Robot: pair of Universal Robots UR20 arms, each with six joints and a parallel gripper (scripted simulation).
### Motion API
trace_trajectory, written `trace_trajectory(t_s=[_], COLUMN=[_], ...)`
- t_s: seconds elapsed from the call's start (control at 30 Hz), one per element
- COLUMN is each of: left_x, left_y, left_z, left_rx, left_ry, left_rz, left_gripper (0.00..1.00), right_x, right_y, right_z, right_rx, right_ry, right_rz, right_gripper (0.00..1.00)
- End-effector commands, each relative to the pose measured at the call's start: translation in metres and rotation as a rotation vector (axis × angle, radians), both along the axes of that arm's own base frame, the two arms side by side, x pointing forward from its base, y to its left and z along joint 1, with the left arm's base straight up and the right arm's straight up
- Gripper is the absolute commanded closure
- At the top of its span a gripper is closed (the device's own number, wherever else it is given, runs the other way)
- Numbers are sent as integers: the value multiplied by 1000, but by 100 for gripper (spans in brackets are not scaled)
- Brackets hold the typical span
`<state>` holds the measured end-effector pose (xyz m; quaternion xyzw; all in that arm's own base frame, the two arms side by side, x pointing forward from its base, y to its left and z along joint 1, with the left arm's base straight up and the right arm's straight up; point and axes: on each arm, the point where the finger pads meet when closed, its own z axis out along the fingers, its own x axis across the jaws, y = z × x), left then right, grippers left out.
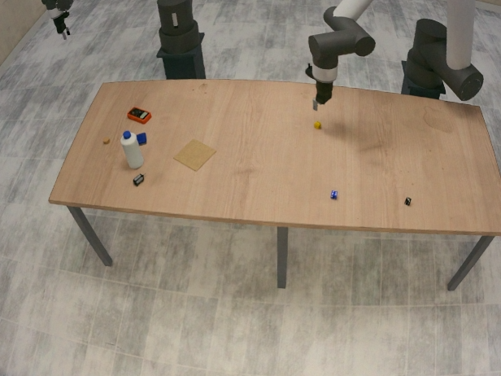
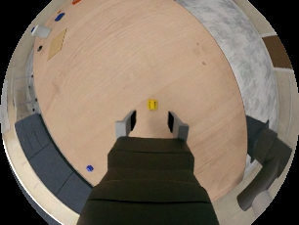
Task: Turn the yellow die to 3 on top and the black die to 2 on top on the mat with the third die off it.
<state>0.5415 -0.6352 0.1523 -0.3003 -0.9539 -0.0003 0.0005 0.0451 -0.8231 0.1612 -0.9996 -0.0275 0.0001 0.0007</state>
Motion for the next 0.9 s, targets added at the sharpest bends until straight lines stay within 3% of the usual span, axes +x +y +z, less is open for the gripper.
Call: trace_trajectory(t_s=[0.0,0.43,0.63,0.77,0.87], left_x=[-1,-1,-4,-5,-6], left_y=[-1,-1,-3,-3,-3], left_z=[1,0,-6,-7,-11], left_rx=[-1,-1,-1,-1,-1], left_ry=[-1,-1,-1,-1,-1], left_rz=[1,-13,-217,-256,-381], left_gripper=[0,0,0,0,0], right_x=[0,0,0,0,0], right_y=[-1,-1,-1,-1,-1], right_z=[1,1,1,1,1], right_rx=[-1,-1,-1,-1,-1], right_ry=[0,0,0,0,0], right_rz=[0,0,0,0,0], right_gripper=[0,0,0,0,0])
